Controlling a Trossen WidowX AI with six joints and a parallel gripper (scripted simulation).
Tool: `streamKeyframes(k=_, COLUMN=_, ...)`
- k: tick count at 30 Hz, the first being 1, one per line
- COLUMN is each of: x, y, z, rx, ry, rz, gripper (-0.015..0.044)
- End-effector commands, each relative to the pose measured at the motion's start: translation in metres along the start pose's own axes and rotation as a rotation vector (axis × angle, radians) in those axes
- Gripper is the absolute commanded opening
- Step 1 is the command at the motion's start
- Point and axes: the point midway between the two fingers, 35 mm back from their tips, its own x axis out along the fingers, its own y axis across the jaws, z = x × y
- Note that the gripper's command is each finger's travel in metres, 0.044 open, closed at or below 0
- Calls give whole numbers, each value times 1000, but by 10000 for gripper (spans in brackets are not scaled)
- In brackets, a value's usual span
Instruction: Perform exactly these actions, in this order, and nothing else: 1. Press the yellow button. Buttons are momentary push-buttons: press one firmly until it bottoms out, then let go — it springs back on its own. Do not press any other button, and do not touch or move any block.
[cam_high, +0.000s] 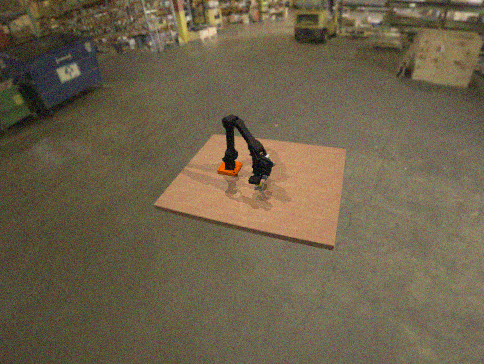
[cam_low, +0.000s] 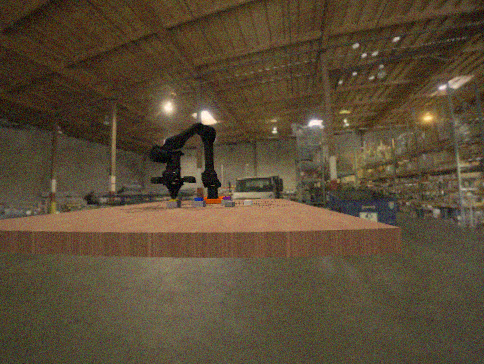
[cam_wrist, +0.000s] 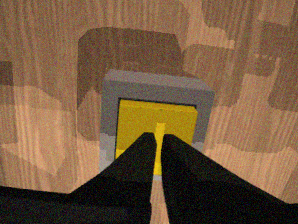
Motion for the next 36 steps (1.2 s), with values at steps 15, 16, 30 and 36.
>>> streamKeyframes(k=15, x=-32, y=1, z=0, rx=3, ry=0, rz=4, gripper=20)
streamKeyframes(k=16, x=-32, y=2, z=1, rx=3, ry=0, rz=4, gripper=46)
streamKeyframes(k=30, x=-63, y=174, z=47, rx=5, ry=12, rz=19, gripper=400)
streamKeyframes(k=36, x=-81, y=256, z=30, rx=5, ry=8, rz=24, gripper=400)
